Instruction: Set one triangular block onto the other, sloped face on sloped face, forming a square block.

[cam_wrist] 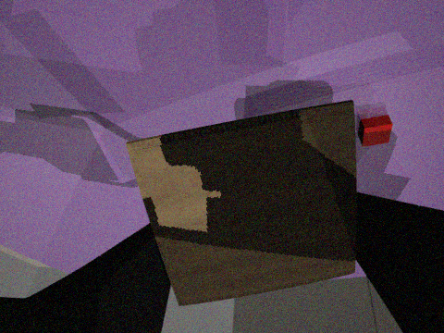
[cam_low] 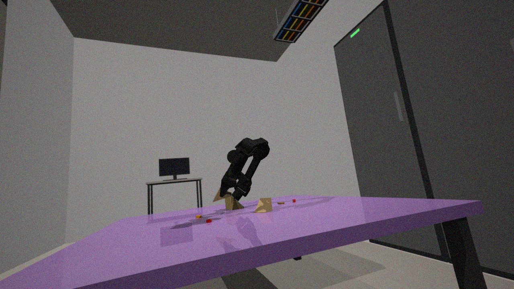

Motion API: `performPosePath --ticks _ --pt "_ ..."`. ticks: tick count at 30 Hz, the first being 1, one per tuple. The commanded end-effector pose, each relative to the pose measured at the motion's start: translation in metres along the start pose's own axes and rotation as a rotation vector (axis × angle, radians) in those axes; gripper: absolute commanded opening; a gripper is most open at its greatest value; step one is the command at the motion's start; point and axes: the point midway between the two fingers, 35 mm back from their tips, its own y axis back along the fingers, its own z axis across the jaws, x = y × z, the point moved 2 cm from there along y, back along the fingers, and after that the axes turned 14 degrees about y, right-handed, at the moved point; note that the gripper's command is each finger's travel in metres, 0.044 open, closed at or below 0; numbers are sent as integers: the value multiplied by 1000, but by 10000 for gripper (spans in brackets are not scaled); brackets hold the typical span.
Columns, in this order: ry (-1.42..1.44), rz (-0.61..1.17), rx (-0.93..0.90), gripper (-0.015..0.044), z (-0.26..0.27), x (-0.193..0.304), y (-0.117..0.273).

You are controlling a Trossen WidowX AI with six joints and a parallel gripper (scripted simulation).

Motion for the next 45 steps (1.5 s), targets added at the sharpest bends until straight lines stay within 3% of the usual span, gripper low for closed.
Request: performPosePath --ticks 1,16,29,37,45 --pt "106 -76 35 0 2 6 -3" --pt "499 -272 242 0 9 18 -6" --pt "810 -340 512 0 14 30 -3" --pt "824 -340 527 0 14 30 -2" --pt "815 -324 537 0 8 14 27"
